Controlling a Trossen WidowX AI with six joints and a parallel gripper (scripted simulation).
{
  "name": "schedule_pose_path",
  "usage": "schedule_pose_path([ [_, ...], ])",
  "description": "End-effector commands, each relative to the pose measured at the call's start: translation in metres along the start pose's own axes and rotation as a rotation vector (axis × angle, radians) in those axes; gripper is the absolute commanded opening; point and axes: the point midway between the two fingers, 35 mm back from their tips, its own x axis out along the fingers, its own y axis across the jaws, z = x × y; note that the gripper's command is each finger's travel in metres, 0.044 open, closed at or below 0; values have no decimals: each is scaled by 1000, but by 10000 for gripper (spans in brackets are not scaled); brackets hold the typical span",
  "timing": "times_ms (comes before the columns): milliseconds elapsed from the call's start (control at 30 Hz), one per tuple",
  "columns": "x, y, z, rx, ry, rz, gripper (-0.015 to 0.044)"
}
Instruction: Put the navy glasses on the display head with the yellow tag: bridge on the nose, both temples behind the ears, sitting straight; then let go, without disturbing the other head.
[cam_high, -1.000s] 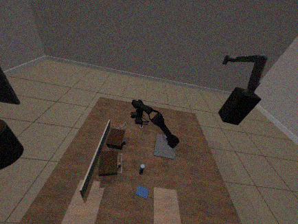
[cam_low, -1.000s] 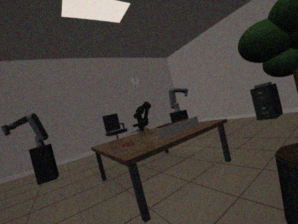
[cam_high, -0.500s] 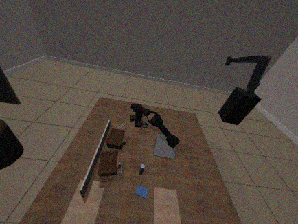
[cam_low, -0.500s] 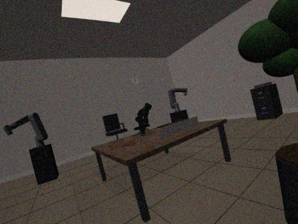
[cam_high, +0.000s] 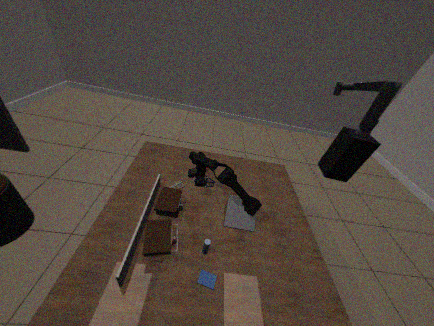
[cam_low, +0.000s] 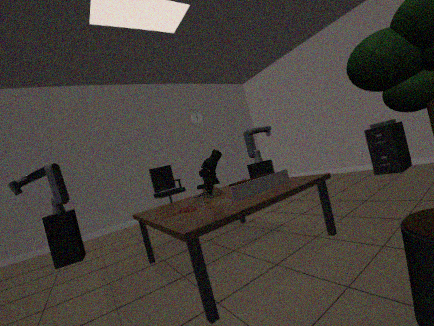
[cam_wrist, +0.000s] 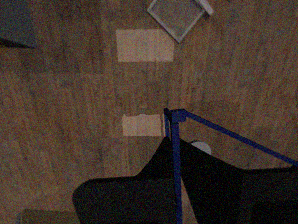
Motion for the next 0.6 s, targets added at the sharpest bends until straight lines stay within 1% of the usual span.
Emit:
schedule_pose_path([
  [0,-1,4,4,4,-6,1,0],
  [567,-1,15,17,3,-7,2,0],
])
